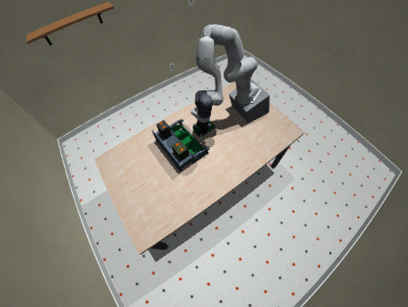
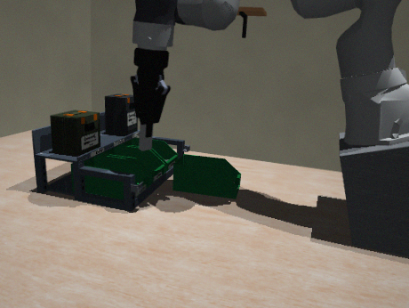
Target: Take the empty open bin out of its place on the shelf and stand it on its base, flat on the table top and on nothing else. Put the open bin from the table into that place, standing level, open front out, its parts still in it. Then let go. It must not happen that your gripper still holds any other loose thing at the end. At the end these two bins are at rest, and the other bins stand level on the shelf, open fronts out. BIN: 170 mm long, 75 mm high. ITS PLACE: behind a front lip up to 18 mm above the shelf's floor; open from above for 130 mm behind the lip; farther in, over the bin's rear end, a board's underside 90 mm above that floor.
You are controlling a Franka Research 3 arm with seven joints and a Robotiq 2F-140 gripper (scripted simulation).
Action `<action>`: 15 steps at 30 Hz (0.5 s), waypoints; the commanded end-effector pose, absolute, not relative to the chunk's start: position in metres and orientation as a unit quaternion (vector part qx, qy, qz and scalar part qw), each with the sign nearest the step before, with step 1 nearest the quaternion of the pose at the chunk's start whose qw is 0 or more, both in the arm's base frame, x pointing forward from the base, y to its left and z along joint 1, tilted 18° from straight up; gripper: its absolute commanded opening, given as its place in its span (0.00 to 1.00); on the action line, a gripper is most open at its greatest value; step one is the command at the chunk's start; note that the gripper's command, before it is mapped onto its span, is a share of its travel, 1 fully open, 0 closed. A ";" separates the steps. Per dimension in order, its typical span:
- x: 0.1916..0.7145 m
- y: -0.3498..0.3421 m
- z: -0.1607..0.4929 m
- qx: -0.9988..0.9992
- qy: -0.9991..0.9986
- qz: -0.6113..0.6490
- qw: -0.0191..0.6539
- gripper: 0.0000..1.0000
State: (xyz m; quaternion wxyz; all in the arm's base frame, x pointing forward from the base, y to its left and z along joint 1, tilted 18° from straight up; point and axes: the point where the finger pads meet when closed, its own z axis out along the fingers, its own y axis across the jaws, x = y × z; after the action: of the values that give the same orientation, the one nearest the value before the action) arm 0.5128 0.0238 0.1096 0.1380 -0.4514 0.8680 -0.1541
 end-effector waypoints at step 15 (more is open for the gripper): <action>0.526 0.030 0.106 -0.680 0.716 -0.124 0.092 0.57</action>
State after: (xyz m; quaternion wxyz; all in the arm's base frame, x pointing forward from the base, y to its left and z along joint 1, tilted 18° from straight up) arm 0.5251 0.0335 0.1057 0.1331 -0.5961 0.7778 -0.1480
